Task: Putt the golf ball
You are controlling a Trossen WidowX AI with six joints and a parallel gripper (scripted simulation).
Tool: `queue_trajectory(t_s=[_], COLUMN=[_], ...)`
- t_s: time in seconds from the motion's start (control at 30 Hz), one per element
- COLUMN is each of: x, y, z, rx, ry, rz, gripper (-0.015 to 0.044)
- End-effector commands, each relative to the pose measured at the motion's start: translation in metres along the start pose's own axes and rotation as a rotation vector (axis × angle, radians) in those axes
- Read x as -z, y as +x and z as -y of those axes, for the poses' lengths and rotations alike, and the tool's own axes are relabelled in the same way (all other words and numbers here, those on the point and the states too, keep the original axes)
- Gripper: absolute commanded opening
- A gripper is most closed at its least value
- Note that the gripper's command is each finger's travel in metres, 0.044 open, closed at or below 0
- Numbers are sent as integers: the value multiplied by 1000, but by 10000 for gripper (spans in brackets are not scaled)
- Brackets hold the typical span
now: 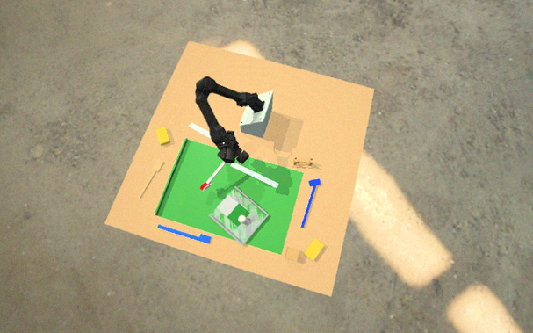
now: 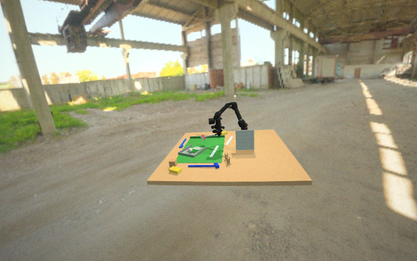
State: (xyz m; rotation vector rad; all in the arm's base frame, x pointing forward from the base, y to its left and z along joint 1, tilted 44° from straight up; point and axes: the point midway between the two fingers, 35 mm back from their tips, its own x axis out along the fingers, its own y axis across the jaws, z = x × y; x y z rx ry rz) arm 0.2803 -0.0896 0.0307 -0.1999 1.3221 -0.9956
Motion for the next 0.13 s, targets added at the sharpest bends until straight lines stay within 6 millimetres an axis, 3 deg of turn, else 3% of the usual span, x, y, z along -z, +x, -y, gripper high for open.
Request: queue_trajectory(t_s=[0.0, 0.1], x=[0, 0], y=[0, 0], z=[-1, -1], rx=[-2, -2], ry=[-2, -2], rz=[3, 3], gripper=[0, 0])
